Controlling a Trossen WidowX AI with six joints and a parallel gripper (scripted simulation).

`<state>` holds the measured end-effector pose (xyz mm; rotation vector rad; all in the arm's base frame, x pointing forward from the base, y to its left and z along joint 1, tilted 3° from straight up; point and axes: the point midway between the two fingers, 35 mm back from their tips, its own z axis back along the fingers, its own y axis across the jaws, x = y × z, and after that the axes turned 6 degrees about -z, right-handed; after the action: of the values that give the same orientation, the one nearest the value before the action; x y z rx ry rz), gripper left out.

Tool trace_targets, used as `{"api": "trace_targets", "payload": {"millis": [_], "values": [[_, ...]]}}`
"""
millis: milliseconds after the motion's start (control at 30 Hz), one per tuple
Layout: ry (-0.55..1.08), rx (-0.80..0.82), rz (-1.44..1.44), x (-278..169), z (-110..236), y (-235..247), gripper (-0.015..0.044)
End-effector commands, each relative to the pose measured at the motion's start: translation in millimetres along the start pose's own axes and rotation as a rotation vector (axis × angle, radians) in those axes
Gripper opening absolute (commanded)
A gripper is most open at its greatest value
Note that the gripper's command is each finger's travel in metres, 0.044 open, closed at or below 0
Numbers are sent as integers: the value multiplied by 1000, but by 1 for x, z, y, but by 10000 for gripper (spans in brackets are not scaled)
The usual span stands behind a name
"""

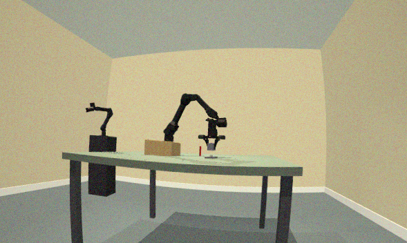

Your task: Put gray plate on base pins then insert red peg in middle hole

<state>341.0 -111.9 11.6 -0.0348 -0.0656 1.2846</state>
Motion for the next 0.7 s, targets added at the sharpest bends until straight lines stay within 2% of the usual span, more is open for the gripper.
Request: {"api": "trace_targets", "payload": {"millis": [0,667], "values": [[-3,-1,3,0,-1,0,0],[-3,-1,3,1,-17,-1,0]]}}
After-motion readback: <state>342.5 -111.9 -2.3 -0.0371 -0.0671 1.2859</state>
